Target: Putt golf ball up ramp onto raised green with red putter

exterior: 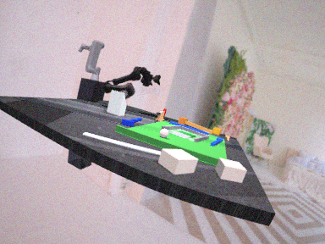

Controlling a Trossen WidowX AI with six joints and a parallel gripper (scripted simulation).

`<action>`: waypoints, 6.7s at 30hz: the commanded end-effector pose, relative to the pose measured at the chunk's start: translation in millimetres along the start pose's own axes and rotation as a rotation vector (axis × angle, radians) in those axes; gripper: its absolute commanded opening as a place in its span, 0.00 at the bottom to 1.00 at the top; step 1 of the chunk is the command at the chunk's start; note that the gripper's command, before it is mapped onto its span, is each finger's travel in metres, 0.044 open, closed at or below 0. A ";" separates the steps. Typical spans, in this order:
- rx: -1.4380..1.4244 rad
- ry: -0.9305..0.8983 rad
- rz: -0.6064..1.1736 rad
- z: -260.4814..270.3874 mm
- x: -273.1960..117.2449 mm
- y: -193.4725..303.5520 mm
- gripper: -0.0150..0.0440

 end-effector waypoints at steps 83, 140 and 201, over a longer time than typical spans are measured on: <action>2.539 -1.186 -0.449 250.3 0.2 -193.4 1.00; 2.528 -1.213 -0.414 258.4 -7.0 -181.1 0.25; 3.196 -1.940 0.962 401.1 -243.7 -184.8 0.25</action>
Point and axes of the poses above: the point midway between the two fingers, 35 mm back from their tips, its own x axis out along the fingers, its own z axis across the jaws, y = z × x, the point moved 3 cm from there along -x, back along the fingers, and after that the axes turned 11 degrees about x, right-handed, at the moved point
